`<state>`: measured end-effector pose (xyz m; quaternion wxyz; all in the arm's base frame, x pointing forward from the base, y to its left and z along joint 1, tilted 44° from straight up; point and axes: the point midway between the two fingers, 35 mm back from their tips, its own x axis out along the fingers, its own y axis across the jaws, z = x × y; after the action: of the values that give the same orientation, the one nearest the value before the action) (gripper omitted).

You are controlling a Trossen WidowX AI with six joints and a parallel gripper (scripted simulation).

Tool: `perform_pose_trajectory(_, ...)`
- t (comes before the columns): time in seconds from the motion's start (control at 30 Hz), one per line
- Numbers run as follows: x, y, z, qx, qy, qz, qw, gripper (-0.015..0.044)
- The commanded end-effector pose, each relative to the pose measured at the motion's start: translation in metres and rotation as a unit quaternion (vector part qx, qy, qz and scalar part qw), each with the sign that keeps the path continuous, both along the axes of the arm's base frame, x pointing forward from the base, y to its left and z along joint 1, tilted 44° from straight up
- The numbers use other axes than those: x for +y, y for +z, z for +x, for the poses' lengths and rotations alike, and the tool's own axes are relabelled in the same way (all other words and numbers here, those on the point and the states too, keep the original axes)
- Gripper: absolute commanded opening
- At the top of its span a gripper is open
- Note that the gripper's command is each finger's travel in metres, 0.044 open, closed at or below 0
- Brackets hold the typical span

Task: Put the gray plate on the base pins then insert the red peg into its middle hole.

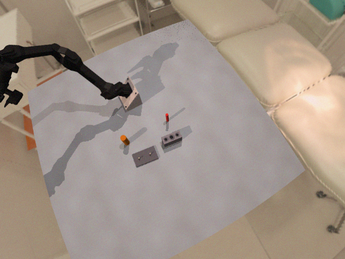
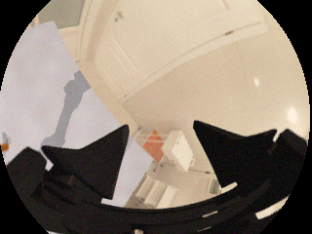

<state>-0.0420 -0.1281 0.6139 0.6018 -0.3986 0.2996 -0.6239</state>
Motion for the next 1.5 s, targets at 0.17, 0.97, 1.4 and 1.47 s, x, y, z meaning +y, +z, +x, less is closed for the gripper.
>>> perform_pose_trajectory(0.17, -0.018, -0.008, 0.058, 0.044, 0.049, 0.022, 0.998, 0.044)
perform_pose_trajectory(0.97, 0.04, -0.216, 0.395, 0.373, 0.31, 0.179, 0.856, 0.044)
perform_pose_trajectory(1.4, 0.167, -0.402, 0.454, 0.586, 0.359, 0.227, 0.69, 0.044)
perform_pose_trajectory(1.47, 0.186, -0.432, 0.45, 0.617, 0.356, 0.23, 0.662, 0.044)
